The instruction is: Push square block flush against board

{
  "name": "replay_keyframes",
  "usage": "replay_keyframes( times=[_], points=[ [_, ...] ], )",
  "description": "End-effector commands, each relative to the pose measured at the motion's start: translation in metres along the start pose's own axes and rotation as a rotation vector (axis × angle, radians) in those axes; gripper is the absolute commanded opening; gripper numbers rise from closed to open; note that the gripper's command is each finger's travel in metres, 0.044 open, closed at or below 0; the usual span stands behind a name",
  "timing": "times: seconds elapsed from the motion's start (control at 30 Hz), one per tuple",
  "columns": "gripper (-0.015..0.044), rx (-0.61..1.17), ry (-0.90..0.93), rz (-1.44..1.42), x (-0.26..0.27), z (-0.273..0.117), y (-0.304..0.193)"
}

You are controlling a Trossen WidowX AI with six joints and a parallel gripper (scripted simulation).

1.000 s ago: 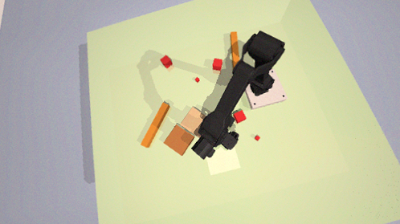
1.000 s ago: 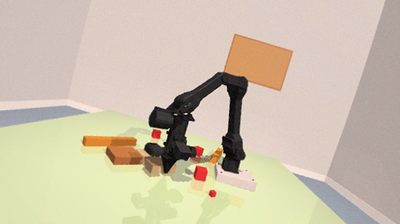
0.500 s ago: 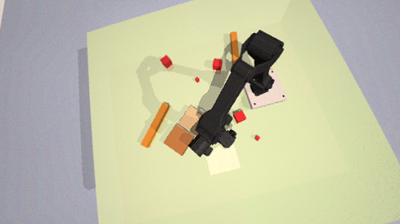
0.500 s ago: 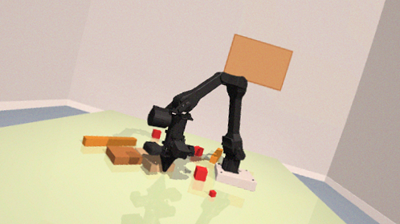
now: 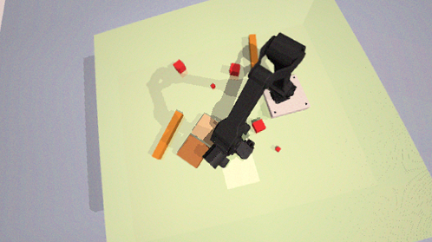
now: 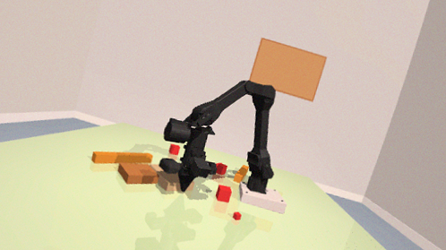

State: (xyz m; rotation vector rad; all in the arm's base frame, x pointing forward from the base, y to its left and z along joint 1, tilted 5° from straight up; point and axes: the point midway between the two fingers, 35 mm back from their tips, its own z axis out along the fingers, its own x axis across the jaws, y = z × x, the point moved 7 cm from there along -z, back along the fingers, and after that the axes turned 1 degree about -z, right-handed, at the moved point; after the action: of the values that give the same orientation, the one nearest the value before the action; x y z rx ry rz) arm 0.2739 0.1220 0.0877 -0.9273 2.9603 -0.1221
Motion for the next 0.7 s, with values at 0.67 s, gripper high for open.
replay_keyframes(
  times=[0.67],
  points=[
    [0.0, -0.001, 0.0, 0.003, -0.002, 0.0, 0.04]
  ],
)
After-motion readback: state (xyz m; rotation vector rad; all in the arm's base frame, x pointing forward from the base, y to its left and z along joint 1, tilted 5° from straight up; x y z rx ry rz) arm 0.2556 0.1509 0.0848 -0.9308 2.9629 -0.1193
